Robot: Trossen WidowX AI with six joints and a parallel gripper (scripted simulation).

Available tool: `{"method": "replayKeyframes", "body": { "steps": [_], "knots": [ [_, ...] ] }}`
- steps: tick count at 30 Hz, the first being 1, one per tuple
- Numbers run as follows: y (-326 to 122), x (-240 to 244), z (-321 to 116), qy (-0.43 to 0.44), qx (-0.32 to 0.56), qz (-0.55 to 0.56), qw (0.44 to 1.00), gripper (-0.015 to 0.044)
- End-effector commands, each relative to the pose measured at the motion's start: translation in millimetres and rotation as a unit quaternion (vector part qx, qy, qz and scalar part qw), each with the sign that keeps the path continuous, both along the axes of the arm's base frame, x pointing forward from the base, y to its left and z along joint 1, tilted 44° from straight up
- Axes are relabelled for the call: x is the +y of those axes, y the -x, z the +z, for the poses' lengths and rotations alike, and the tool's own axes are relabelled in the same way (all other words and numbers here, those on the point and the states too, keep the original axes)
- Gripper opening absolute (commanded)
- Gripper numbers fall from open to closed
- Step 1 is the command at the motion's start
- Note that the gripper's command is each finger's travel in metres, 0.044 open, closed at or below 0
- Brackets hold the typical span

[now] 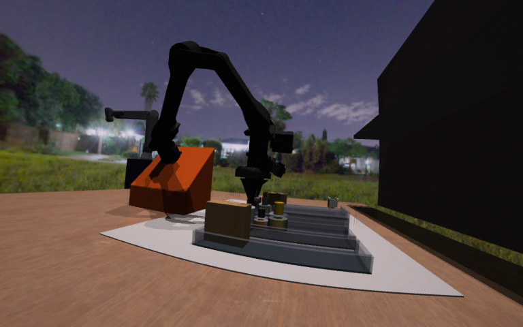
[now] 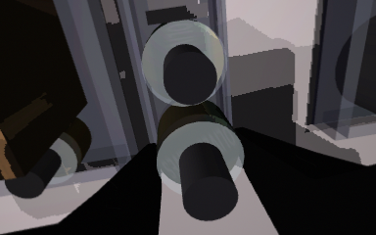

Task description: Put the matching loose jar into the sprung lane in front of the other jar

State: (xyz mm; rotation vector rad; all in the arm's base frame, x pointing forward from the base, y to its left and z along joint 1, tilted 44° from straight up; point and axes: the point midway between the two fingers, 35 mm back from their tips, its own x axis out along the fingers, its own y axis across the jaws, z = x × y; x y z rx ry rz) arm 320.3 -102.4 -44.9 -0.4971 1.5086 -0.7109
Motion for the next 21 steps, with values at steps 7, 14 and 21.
{"method": "replayKeyframes", "body": {
  "steps": [7,14,21],
  "knots": [
    [-9.8,-0.6,3.2,0.002,-0.013,0.002,1.0,0.0],
    [-10.2,-1.0,2.8,0.002,-0.013,0.002,1.0,0.0],
    [-10.1,-2.6,1.2,0.002,-0.013,0.002,1.0,0.0]
  ]
}}
